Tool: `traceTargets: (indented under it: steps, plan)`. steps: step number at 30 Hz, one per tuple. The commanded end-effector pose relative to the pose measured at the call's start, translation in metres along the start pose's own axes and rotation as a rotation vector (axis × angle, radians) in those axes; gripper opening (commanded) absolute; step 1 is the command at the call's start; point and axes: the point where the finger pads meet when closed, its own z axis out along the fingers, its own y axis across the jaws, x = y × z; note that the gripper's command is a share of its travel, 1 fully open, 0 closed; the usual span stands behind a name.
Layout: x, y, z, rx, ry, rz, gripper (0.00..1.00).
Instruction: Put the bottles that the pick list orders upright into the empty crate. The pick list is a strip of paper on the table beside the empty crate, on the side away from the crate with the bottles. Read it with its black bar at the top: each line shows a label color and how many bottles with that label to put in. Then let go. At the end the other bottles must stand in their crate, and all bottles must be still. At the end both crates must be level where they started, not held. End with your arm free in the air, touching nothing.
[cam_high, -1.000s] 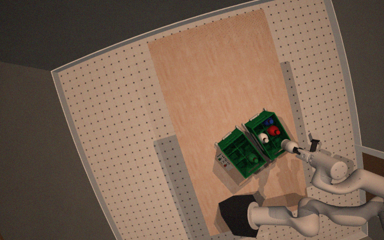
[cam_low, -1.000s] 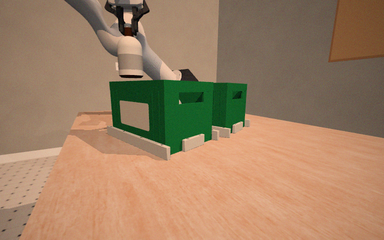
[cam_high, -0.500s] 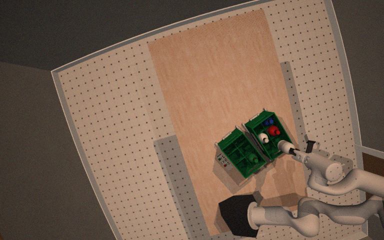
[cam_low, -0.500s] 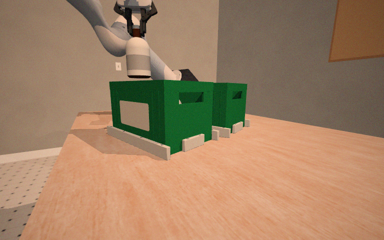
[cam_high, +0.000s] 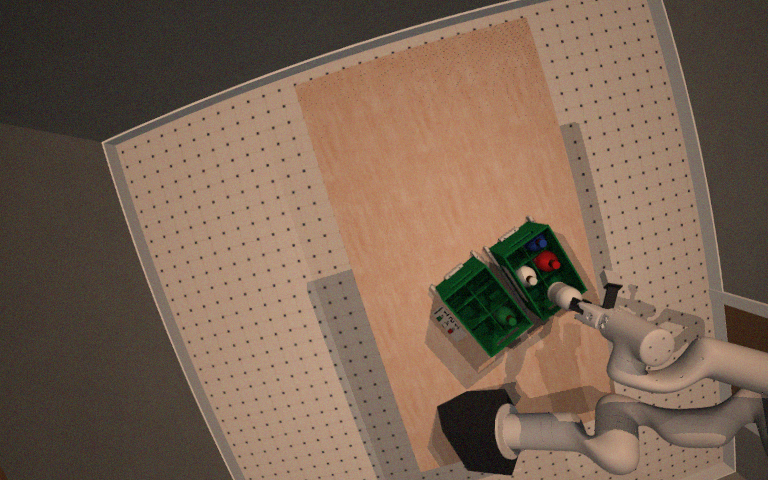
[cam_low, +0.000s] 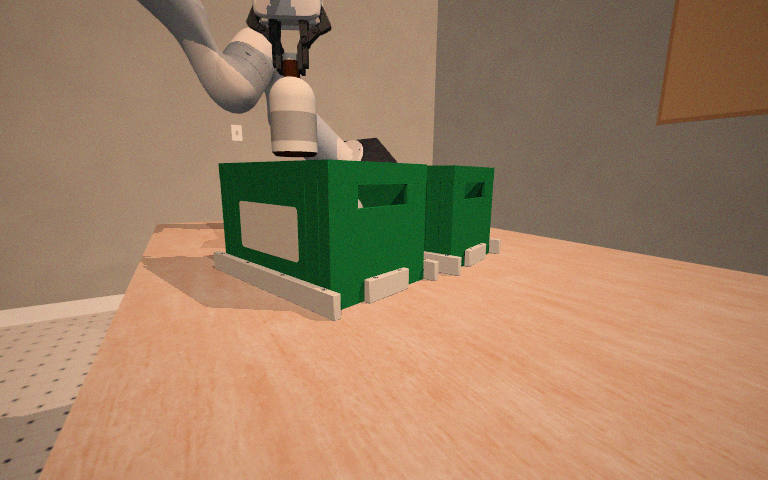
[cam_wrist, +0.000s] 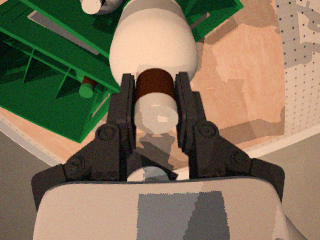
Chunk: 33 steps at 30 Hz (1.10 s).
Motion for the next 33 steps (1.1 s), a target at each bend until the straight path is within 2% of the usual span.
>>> traceTargets:
  steps: [1, 33]
  plan:
    - [-0.003, -0.009, 0.0, 0.001, 0.001, 0.001, 0.0]
    - [-0.025, -0.061, 0.0, 0.001, 0.001, 0.001, 0.0]
